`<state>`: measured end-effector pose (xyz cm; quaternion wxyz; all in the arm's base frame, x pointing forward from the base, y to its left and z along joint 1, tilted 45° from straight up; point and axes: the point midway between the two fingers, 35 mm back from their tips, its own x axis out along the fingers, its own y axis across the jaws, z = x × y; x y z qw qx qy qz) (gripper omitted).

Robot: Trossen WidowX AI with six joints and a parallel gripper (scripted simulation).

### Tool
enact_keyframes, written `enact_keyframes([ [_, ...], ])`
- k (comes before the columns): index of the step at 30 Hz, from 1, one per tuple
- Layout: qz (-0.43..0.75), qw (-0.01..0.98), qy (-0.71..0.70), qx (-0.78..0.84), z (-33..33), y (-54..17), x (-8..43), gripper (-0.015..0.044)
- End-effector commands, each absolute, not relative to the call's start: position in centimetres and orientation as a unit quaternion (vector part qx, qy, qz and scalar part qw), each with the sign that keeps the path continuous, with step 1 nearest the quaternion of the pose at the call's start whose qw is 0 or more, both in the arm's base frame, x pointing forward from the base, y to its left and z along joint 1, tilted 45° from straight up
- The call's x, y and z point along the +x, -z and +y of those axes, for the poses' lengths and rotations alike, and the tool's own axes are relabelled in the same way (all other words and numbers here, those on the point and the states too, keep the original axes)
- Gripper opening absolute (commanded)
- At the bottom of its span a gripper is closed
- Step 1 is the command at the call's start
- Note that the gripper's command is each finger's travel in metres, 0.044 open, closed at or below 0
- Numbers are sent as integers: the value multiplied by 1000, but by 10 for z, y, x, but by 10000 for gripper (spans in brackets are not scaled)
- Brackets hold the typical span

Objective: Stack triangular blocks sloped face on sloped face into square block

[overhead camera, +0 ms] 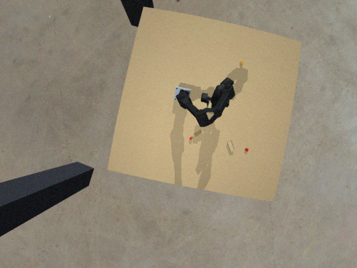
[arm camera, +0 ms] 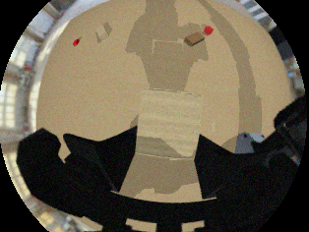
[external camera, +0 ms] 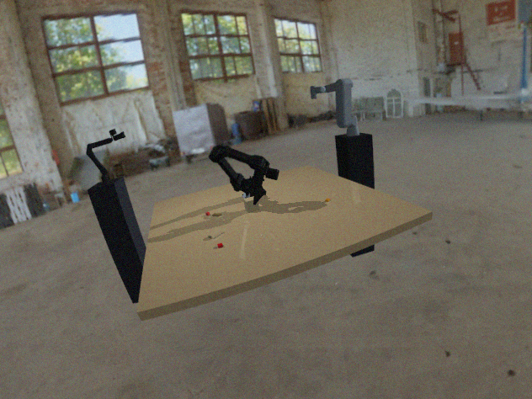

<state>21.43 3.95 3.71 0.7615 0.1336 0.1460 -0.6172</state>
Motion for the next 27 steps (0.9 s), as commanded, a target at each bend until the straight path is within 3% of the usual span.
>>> enact_keyframes([
  [1,146,762,617,134,39,-37,214,368],
  [4,146,762,617,134,39,-37,214,440],
  [14,147,762,616,135,42,-38,214,440],
  [21,196,789,556,176,127,-78,193,440],
  [27,202,791,549,180,136,-84,188,440],
])
